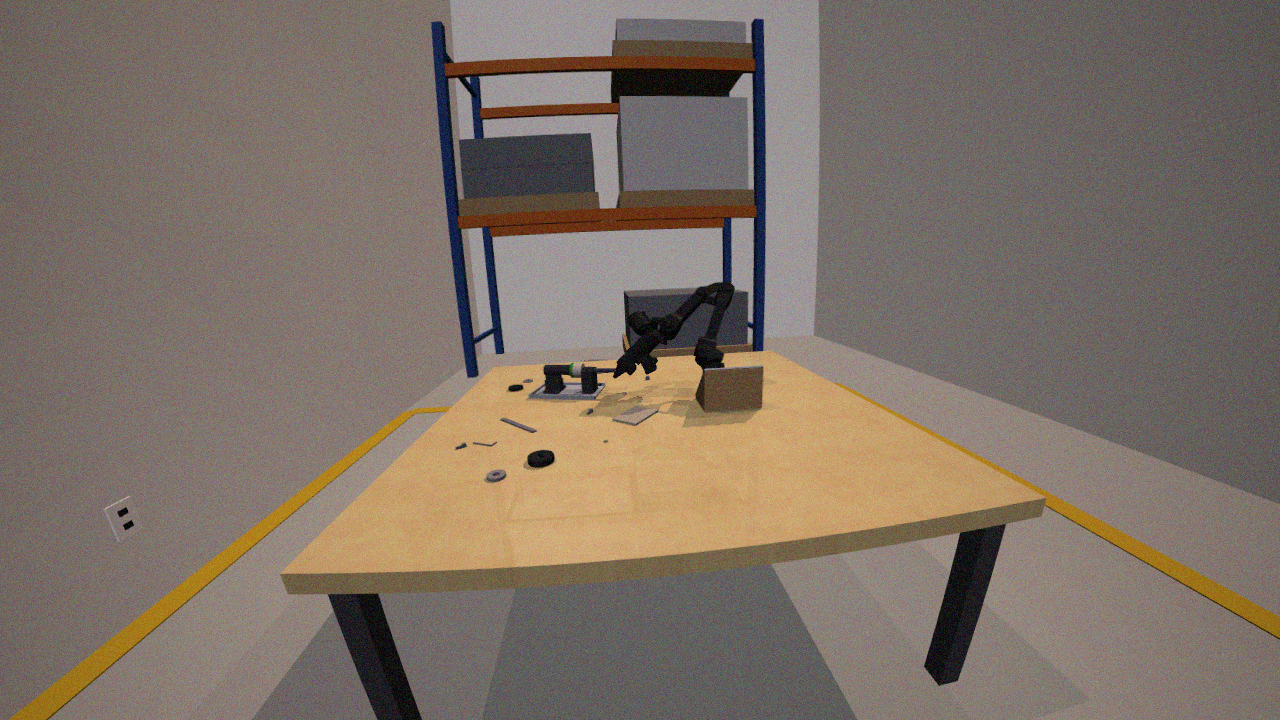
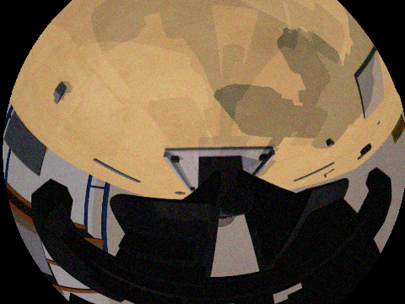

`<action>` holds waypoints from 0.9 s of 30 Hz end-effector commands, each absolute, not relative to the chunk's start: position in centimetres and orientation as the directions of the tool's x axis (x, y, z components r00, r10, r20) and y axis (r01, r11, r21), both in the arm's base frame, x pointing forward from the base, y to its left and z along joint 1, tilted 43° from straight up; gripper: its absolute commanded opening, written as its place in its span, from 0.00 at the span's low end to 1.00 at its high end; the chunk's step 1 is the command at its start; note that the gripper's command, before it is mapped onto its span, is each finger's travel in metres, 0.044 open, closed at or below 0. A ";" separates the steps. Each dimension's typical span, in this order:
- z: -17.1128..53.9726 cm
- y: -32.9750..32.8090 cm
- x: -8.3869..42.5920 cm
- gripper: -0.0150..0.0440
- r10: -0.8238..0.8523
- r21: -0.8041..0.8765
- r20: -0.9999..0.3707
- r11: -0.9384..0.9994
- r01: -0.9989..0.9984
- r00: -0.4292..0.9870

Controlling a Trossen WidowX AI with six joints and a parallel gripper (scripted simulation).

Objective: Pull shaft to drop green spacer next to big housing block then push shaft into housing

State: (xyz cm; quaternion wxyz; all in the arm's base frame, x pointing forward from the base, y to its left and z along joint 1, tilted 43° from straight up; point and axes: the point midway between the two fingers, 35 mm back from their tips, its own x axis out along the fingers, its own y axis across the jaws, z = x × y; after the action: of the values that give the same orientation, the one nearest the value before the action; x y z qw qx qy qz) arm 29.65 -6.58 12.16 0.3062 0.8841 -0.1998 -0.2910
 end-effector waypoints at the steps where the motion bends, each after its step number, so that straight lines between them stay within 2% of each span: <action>1: 12.1 -6.6 29.6 0.25 -0.531 0.656 -0.393 -0.734 -0.176 0.750; 27: 12.1 -6.6 29.3 0.25 -0.531 0.656 -0.393 -0.734 -0.176 0.750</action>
State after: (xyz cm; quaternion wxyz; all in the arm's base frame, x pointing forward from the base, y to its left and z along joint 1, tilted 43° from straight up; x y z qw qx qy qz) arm 29.40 -6.56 12.11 0.3062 0.8840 -0.1999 -0.2911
